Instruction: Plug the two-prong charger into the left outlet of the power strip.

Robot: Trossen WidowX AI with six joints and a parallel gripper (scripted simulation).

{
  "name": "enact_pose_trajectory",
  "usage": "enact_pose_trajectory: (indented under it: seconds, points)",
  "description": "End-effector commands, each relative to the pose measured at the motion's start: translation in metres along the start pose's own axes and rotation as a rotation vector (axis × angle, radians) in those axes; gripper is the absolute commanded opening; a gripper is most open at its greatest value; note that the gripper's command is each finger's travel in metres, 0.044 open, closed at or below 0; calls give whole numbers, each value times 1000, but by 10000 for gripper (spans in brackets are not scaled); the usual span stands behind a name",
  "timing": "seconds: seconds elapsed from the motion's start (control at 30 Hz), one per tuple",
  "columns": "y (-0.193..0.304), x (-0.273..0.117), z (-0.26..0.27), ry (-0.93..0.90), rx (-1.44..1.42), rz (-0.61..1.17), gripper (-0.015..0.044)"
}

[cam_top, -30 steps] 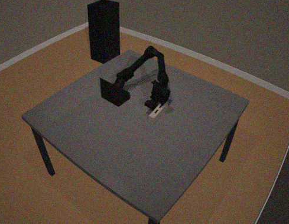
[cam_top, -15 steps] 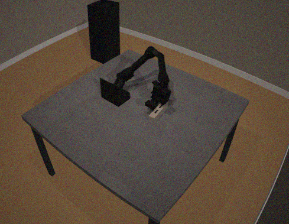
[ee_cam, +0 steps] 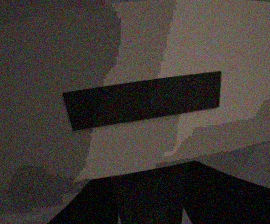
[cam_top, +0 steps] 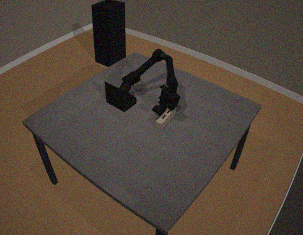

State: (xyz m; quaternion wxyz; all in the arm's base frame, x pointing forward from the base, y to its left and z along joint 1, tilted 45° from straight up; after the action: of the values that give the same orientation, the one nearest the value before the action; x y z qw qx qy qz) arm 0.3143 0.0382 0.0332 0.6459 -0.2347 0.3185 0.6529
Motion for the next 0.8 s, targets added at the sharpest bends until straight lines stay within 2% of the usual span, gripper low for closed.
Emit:
enact_pose_trajectory:
  seconds: [0.0, 0.77]
  points:
    - [-10, -2, 4, -3, -28, -27, 0]
    - [-7, -2, 3, -3, -28, -27, 0]
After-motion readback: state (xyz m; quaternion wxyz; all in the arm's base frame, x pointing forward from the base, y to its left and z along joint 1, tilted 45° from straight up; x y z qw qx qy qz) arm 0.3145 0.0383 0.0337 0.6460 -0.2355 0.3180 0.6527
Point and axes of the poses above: the point midway between the two fingers, 35 mm back from their tips, its own x axis out along the fingers, its own z axis across the jaws, y = z × x, the point moved 3 cm from there along -x, back along the fingers, and after that the axes turned 11 degrees about x, right-handed, at the moved point
